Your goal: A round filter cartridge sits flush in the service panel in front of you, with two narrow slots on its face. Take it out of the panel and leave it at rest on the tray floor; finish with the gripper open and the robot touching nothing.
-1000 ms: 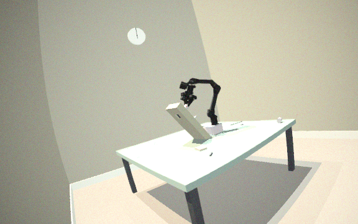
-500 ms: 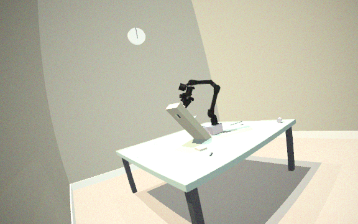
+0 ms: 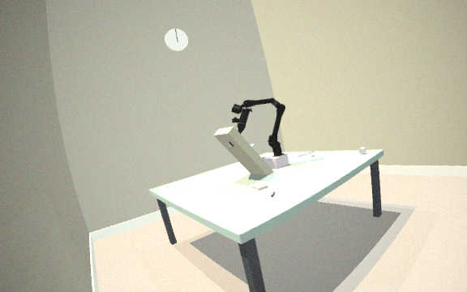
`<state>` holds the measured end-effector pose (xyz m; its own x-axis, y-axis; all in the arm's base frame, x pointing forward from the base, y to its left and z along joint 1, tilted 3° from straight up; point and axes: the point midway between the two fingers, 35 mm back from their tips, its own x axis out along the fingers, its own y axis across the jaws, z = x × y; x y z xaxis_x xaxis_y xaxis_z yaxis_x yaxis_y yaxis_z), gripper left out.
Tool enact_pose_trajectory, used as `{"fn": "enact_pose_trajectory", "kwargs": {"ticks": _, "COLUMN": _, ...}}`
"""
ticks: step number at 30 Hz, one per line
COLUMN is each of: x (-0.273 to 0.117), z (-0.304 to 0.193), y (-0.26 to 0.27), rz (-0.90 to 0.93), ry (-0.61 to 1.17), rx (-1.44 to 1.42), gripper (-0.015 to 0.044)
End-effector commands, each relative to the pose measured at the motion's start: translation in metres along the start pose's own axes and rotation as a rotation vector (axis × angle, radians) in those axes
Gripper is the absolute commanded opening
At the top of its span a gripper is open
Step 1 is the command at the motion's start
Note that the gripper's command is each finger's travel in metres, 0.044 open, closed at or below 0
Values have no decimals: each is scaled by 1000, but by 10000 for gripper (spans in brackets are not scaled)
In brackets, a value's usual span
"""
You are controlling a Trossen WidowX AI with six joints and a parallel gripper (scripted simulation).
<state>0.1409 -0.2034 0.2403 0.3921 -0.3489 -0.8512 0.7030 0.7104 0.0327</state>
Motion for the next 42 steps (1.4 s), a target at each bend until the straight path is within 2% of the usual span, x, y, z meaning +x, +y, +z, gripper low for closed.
{"fn": "enact_pose_trajectory", "kwargs": {"ticks": 1, "x": 3, "z": -3, "y": -20, "rz": -56, "ry": -4, "rx": 94, "gripper": 0}}
{"fn": "enact_pose_trajectory", "kwargs": {"ticks": 15, "x": 7, "z": -26, "y": -86, "rz": -243, "ry": -19, "rx": 422, "gripper": 0}}
{"fn": "enact_pose_trajectory", "kwargs": {"ticks": 22, "x": 11, "z": -32, "y": -97, "rz": -266, "ry": -20, "rx": 459, "gripper": 0}}
{"fn": "enact_pose_trajectory", "kwargs": {"ticks": 42, "x": 52, "z": -122, "y": -177, "rz": -453, "ry": -19, "rx": 770, "gripper": 0}}
